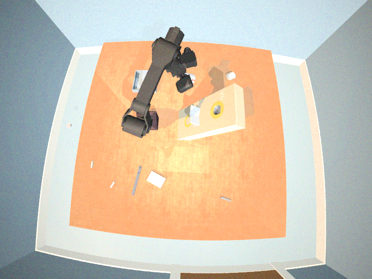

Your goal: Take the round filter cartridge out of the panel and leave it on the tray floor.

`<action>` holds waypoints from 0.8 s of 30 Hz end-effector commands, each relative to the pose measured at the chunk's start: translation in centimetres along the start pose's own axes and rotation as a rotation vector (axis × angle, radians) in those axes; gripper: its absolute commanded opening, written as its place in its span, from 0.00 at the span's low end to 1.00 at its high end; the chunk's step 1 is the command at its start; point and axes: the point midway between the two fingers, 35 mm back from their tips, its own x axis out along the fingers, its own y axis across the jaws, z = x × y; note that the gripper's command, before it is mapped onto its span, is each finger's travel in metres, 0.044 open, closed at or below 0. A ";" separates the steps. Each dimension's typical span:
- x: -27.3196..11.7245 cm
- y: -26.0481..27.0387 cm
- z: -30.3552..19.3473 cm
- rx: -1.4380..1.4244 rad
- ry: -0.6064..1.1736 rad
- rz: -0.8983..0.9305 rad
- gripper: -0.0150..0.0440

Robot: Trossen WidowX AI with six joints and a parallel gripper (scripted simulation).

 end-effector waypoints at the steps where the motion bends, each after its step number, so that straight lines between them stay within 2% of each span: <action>1: -0.1 2.7 -0.8 -0.128 0.008 0.071 0.25; 15: -1.2 13.0 -4.9 -0.664 -0.037 0.376 0.25; 24: -1.0 14.6 -6.5 -0.731 -0.043 0.415 0.25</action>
